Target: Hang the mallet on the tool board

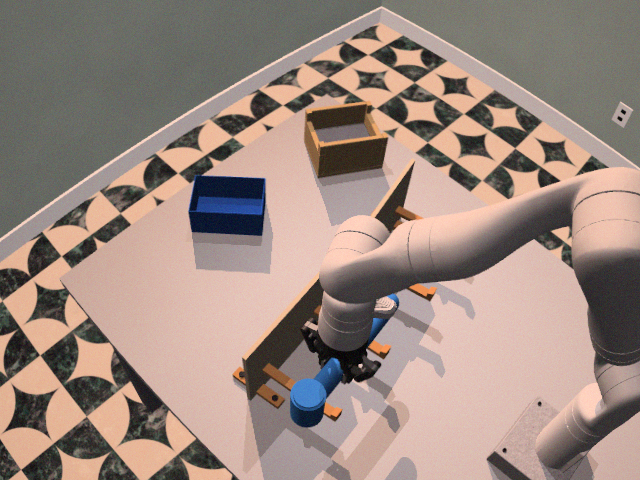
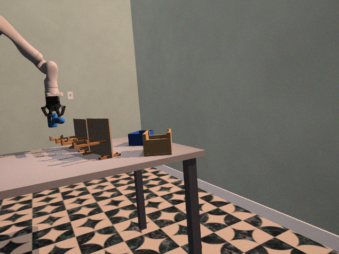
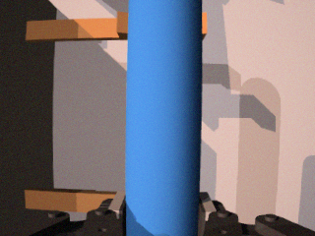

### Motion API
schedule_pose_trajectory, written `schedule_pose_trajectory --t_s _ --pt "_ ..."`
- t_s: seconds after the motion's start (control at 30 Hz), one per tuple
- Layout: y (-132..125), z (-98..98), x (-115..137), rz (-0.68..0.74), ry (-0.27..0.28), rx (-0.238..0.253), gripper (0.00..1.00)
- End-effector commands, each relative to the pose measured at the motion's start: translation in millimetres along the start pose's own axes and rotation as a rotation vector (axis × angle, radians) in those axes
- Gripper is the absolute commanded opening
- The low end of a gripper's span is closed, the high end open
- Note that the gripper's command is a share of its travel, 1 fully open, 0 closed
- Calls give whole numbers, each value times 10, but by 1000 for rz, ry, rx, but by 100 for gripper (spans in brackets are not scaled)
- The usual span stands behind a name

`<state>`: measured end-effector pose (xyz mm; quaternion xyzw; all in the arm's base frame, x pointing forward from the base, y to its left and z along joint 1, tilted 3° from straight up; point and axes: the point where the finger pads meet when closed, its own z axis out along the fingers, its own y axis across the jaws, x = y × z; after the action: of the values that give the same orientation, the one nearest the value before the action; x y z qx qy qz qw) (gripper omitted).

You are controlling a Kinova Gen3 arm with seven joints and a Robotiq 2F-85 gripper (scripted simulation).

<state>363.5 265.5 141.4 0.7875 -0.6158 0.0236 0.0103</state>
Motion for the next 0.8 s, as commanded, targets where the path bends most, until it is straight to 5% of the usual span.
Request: schedule_pose_trajectory --t_s 0.0,0.23,0.77 --pt "-11 -40 -17 -3 -6 7 10" --pt "-59 -43 122 -3 -6 7 10" --pt "-270 -63 1273 -3 -8 6 10"
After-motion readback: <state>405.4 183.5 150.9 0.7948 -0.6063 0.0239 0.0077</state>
